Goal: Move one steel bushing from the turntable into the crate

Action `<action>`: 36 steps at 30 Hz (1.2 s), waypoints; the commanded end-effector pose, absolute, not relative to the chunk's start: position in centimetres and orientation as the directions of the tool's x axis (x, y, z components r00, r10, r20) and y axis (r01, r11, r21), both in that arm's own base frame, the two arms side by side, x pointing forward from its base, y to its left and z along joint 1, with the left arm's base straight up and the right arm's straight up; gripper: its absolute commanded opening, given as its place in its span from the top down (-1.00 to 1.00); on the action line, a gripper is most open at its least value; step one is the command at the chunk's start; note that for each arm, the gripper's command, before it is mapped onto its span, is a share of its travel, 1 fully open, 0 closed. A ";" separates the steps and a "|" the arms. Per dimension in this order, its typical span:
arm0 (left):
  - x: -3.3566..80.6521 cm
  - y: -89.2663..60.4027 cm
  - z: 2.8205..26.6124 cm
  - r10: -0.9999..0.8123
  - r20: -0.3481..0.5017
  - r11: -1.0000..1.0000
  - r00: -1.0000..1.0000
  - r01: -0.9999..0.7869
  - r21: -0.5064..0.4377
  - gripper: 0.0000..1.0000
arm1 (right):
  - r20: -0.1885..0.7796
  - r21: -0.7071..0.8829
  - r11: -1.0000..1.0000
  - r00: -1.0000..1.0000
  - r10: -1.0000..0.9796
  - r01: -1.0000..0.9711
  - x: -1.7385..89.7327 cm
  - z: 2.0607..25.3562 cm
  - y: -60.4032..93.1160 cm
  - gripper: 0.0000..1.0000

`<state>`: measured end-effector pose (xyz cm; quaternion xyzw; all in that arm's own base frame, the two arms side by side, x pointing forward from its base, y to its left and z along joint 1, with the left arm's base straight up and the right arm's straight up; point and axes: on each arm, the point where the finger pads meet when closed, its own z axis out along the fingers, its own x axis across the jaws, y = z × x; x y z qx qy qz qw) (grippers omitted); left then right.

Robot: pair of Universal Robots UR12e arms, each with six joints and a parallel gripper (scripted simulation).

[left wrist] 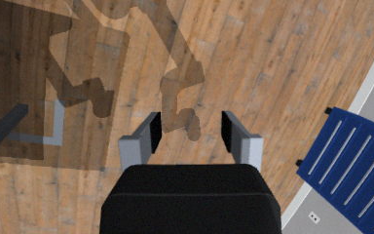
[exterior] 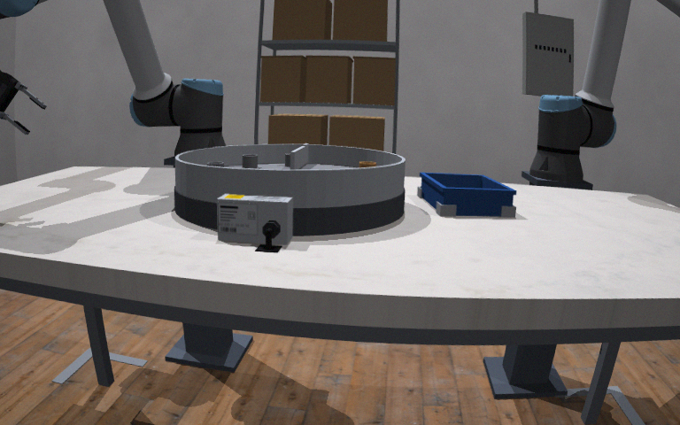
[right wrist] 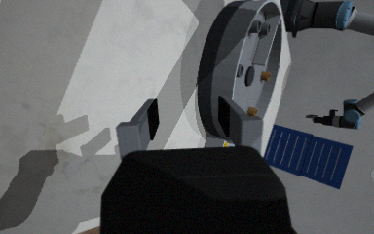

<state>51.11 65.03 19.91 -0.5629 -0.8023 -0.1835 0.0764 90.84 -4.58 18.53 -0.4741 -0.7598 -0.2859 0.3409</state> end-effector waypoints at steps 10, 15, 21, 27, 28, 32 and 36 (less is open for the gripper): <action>26.0 69.0 18.8 0.635 0.160 0.737 -0.756 0.655 0.167 -1.00 | 0.788 0.113 0.387 -0.320 0.526 0.915 90.9 18.7 -4.6 -1.00; 19.1 68.4 18.5 0.532 0.121 0.826 -0.838 0.545 0.144 -1.00 | 0.788 0.113 0.387 -0.320 0.526 0.915 90.9 18.7 -4.6 -1.00; 13.2 67.1 18.2 0.403 0.083 0.905 -0.912 0.410 0.114 -1.00 | 0.788 0.113 0.387 -0.320 0.526 0.915 90.9 18.7 -4.6 -1.00; 7.6 65.2 18.0 0.262 0.049 0.961 -0.964 0.265 0.079 -1.00 | 0.788 0.113 0.387 -0.320 0.526 0.915 90.9 18.7 -4.6 -1.00; 6.8 64.9 18.0 0.241 0.045 0.967 -0.970 0.244 0.074 -1.00 | 0.788 0.113 0.387 -0.320 0.526 0.915 90.9 18.7 -4.6 -1.00; 4.8 64.0 17.9 0.182 0.033 0.981 -0.983 0.184 0.059 -1.00 | 0.788 0.113 0.387 -0.320 0.526 0.915 90.9 18.7 -4.6 -1.00; 3.0 63.2 17.9 0.131 0.024 0.990 -0.991 0.132 0.045 -1.00 | 0.788 0.113 0.387 -0.320 0.526 0.915 90.9 18.7 -4.6 -1.00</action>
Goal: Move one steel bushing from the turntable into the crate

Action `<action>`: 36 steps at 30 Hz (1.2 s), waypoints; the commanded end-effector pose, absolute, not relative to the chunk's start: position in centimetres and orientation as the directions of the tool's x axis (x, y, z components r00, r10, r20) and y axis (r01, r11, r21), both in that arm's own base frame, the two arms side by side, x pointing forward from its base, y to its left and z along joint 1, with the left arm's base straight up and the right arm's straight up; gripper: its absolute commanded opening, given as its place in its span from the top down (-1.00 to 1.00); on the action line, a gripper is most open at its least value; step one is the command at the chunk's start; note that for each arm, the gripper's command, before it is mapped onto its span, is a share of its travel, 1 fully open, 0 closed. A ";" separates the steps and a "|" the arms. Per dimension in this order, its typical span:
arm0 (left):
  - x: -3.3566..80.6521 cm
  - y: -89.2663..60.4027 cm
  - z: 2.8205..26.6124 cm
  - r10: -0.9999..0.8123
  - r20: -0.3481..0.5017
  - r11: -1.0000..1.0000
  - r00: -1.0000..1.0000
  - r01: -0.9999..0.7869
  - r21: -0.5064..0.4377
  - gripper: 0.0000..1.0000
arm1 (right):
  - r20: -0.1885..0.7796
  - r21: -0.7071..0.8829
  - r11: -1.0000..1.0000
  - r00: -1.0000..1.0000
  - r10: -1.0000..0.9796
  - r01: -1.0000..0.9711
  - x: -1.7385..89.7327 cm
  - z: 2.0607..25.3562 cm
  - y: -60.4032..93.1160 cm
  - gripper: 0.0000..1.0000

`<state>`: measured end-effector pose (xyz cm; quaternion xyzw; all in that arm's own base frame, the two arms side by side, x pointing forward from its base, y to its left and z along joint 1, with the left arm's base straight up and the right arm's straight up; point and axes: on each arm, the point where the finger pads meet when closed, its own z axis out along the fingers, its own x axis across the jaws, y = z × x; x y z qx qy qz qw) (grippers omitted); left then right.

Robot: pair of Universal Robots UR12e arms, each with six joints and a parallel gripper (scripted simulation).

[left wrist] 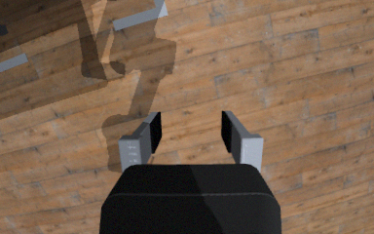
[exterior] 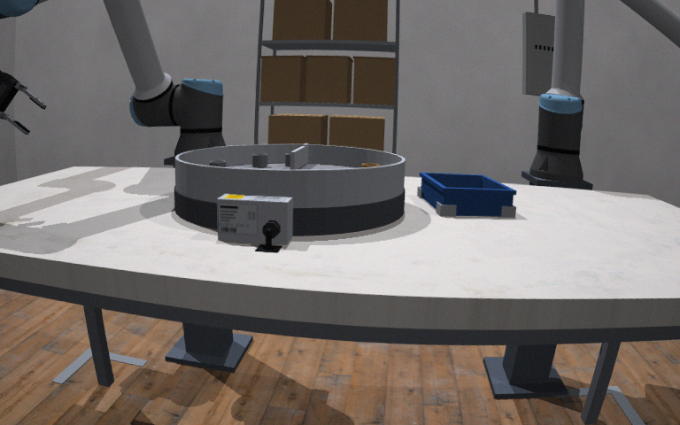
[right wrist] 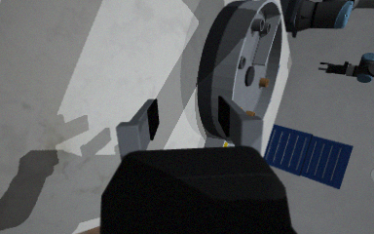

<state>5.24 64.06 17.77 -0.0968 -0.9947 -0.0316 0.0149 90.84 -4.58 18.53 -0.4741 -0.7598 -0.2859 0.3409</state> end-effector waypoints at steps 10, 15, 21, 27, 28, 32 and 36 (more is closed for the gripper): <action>-0.7 61.2 17.7 0.014 0.006 1.000 -1.000 0.014 0.014 -1.00 | 0.788 0.113 0.387 -0.320 0.526 0.915 90.9 18.7 -4.6 -1.00; -1.2 60.9 17.7 -0.006 0.004 1.000 -1.000 -0.006 0.008 -1.00 | 0.788 0.113 0.387 -0.320 0.526 0.915 90.9 18.7 -4.6 -1.00; -1.9 60.5 17.7 -0.028 0.001 1.000 -1.000 -0.028 0.002 -1.00 | 0.788 0.113 0.387 -0.320 0.526 0.915 90.9 18.7 -4.6 -1.00; -2.1 60.4 17.7 -0.034 0.000 0.999 -0.999 -0.034 0.000 -1.00 | 0.788 0.113 0.387 -0.320 0.526 0.915 90.9 18.7 -4.6 -1.00; -2.1 60.4 17.7 -0.035 0.000 0.999 -0.999 -0.035 0.000 -1.00 | 0.788 0.113 0.387 -0.320 0.526 0.915 90.9 18.7 -4.6 -1.00; -2.1 60.4 17.7 -0.035 0.000 0.999 -0.999 -0.035 0.000 -1.00 | 0.788 0.113 0.387 -0.320 0.526 0.915 90.9 18.7 -4.6 -1.00; -2.1 60.4 17.7 -0.035 0.000 0.999 -0.999 -0.035 0.000 -1.00 | 0.787 0.111 0.389 -0.320 0.527 0.914 90.8 18.7 -4.4 -1.00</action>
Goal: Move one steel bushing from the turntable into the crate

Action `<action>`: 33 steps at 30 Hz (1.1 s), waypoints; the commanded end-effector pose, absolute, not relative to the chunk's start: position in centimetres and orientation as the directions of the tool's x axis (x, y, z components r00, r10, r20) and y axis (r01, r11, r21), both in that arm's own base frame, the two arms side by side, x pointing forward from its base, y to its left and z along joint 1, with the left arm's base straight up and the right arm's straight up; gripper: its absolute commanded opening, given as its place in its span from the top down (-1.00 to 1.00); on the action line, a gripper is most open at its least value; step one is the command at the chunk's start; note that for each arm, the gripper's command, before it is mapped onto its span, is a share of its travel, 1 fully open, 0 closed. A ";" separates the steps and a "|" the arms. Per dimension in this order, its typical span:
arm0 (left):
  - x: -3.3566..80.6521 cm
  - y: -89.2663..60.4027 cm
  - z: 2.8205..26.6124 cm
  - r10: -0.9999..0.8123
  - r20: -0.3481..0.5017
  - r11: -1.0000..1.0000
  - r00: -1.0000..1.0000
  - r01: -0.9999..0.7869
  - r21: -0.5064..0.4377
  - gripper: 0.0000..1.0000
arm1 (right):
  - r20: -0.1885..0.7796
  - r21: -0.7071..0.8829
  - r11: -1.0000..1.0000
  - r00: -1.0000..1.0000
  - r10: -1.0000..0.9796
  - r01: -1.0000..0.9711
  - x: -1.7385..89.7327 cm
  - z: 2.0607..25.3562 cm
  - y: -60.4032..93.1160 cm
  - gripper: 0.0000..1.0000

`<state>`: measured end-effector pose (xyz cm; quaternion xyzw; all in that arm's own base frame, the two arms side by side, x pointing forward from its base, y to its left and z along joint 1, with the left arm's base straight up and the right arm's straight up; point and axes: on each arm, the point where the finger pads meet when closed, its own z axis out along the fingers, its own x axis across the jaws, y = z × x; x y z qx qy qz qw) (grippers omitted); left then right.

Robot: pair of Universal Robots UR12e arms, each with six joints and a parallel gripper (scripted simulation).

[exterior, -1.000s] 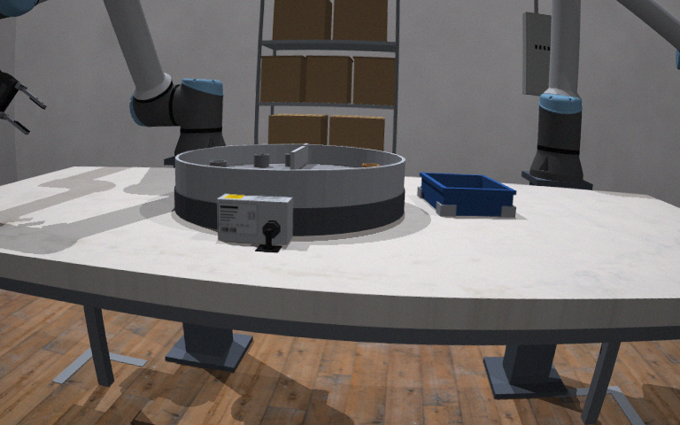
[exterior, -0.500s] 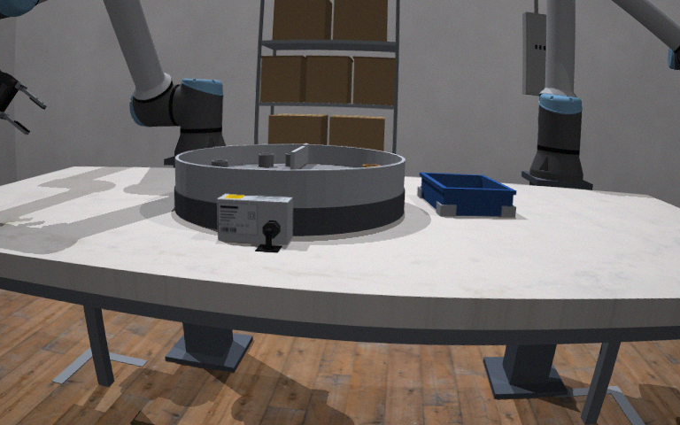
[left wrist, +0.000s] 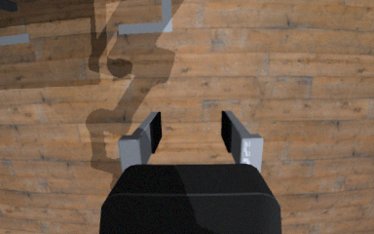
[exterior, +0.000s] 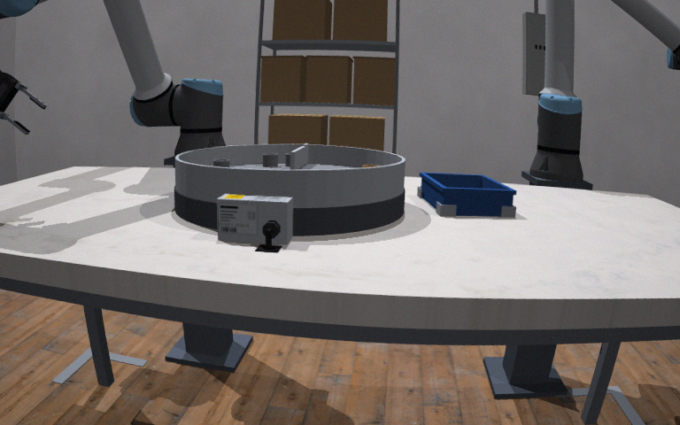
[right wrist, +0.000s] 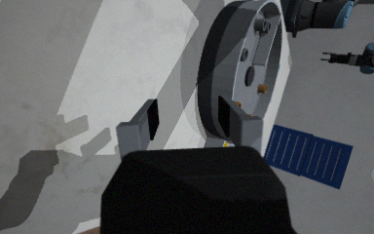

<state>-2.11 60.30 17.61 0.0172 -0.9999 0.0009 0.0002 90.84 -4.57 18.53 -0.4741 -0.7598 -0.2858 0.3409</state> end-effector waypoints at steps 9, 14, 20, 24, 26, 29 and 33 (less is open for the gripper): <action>-2.1 60.4 17.7 -0.035 0.000 0.999 -0.999 -0.035 0.000 -1.00 | 0.748 0.068 0.449 -0.343 0.567 0.891 89.1 18.9 0.7 -1.00; -2.1 60.4 17.7 -0.035 0.000 0.999 -0.999 -0.035 0.000 -1.00 | 0.717 0.039 0.486 -0.364 0.595 0.873 87.8 19.0 4.2 -1.00; -2.1 60.4 17.7 -0.035 0.000 0.999 -0.999 -0.035 0.000 -1.00 | 0.641 -0.015 0.548 -0.413 0.647 0.836 84.8 19.2 10.8 -1.00; -2.1 60.4 17.7 -0.035 0.000 0.999 -0.999 -0.035 0.000 -1.00 | 0.587 -0.043 0.578 -0.448 0.675 0.815 82.7 19.4 14.6 -1.00; -2.1 60.4 17.7 -0.035 0.000 0.999 -0.999 -0.035 0.000 -1.00 | 0.557 -0.056 0.591 -0.466 0.687 0.805 81.6 19.5 16.5 -1.00; -2.1 60.4 17.7 -0.035 0.000 0.999 -0.999 -0.035 0.000 -1.00 | 0.542 -0.062 0.597 -0.476 0.693 0.800 81.0 19.5 17.4 -1.00; -2.1 60.4 17.7 -0.035 0.000 0.999 -0.999 -0.035 0.000 -1.00 | 0.456 -0.086 0.623 -0.526 0.718 0.777 78.0 19.8 22.1 -1.00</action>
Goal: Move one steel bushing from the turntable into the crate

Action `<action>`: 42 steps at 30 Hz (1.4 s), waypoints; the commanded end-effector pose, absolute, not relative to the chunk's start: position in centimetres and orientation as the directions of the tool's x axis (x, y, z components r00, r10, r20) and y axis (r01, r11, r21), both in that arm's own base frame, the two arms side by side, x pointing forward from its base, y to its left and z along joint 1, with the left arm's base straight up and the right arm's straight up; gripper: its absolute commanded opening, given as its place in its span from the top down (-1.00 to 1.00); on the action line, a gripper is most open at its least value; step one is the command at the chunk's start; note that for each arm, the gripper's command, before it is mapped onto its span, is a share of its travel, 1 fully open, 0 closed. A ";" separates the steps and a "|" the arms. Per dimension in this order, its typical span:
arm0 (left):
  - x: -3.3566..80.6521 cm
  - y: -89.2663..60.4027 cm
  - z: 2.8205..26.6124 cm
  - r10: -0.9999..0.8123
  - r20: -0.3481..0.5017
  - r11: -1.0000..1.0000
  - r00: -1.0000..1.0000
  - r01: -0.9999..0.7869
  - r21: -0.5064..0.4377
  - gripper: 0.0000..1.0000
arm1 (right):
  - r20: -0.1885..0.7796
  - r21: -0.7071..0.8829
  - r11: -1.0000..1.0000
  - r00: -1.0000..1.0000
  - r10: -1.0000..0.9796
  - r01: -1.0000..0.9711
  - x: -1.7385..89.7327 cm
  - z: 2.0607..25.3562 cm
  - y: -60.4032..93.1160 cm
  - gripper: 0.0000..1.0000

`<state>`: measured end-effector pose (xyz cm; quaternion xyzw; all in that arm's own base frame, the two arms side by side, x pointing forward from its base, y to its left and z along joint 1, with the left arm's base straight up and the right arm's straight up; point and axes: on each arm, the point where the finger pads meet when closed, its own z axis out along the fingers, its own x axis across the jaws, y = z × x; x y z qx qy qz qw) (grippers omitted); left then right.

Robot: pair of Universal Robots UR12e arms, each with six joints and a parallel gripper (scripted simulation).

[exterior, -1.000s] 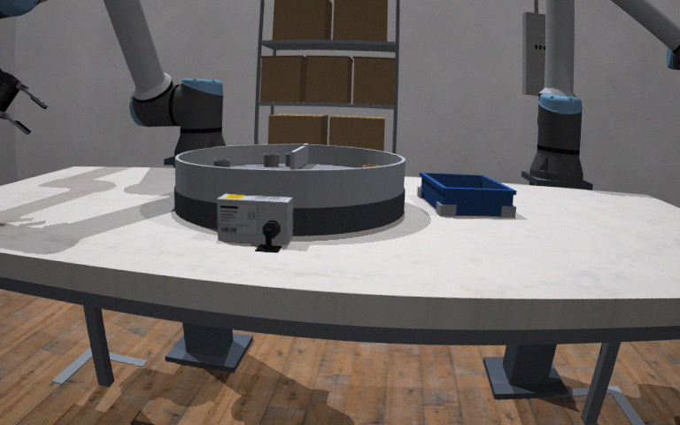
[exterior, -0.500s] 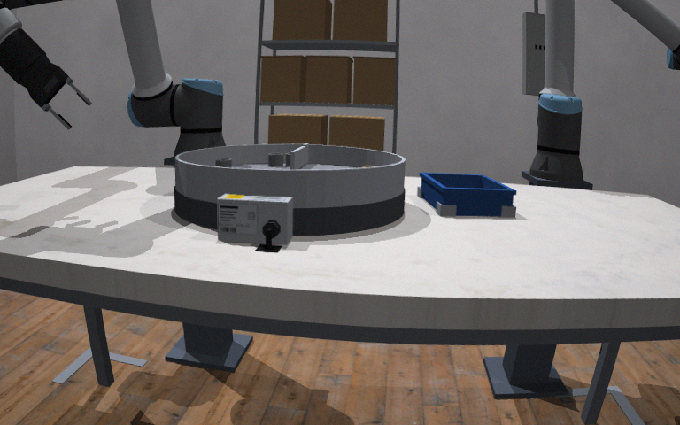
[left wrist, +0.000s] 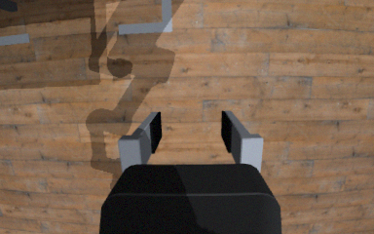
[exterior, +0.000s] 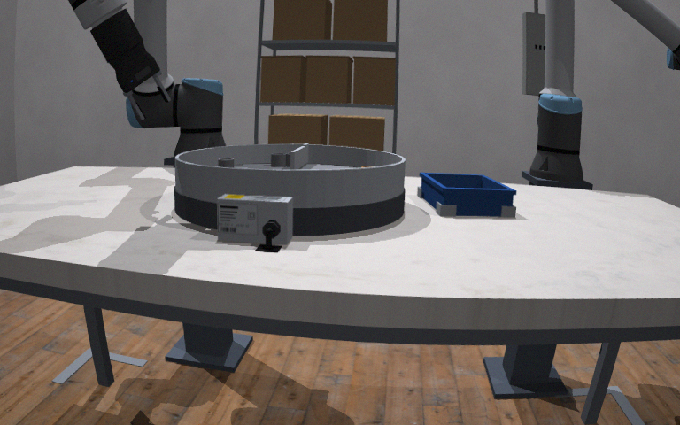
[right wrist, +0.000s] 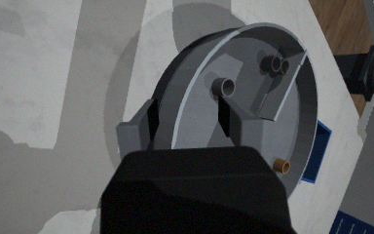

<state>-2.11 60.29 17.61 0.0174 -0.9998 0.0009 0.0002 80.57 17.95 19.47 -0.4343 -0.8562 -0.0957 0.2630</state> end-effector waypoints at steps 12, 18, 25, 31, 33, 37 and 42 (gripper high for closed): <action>-2.1 60.4 17.7 -0.035 0.000 0.999 -0.999 -0.035 0.000 -1.00 | 0.240 -0.091 0.659 -0.626 0.742 0.746 70.6 20.7 31.4 -1.00; -2.1 60.4 17.7 -0.035 0.000 0.999 -0.999 -0.035 0.000 -1.00 | 0.123 -0.060 0.671 -0.662 0.739 0.739 66.5 21.3 35.6 -1.00; -2.1 60.4 17.7 -0.035 0.000 0.999 -0.999 -0.035 0.000 -1.00 | 0.027 -0.015 0.680 -0.679 0.733 0.733 63.0 22.0 38.9 -1.00; -2.1 60.4 17.7 -0.035 0.000 0.999 -0.999 -0.035 0.000 -1.00 | 0.005 -0.002 0.681 -0.681 0.732 0.732 62.1 22.2 39.7 -1.00; -2.1 60.4 17.7 -0.035 0.000 0.999 -0.999 -0.035 0.000 -1.00 | 0.001 0.001 0.682 -0.682 0.732 0.732 61.9 22.2 39.8 -1.00; -2.1 60.4 17.7 -0.035 0.000 0.999 -0.999 -0.035 0.000 -1.00 | -0.001 0.002 0.682 -0.682 0.731 0.731 61.9 22.2 39.8 -1.00; -2.1 60.4 17.7 -0.035 0.000 0.999 -0.999 -0.035 0.000 -1.00 | -0.001 0.002 0.682 -0.682 0.731 0.731 61.9 22.2 39.8 -1.00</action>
